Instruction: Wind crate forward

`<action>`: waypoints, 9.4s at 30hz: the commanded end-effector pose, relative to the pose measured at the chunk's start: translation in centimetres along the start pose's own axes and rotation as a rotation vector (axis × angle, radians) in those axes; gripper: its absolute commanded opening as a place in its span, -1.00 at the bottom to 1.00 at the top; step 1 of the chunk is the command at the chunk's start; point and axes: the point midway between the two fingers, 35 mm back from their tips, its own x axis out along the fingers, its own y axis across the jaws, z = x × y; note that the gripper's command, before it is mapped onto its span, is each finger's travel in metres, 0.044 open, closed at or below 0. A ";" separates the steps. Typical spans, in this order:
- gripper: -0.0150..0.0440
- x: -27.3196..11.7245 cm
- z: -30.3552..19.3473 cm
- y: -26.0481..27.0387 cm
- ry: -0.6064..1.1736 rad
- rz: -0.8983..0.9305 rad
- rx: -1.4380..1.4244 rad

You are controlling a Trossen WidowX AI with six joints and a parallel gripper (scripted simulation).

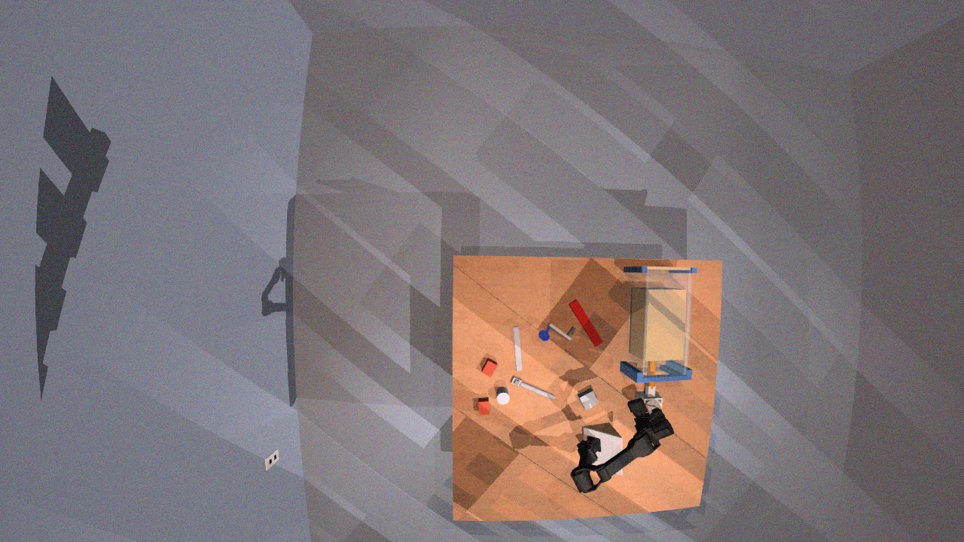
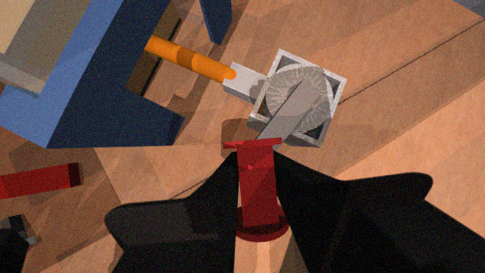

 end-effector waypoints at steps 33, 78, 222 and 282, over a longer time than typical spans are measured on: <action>-0.49 -0.8 -2.2 -4.6 0.016 -0.026 0.013; -0.49 -0.8 -2.0 -9.9 0.015 -0.029 0.014; -0.49 5.3 11.7 -15.3 0.002 -0.033 0.011; -0.49 7.1 15.4 -9.6 0.000 -0.027 0.008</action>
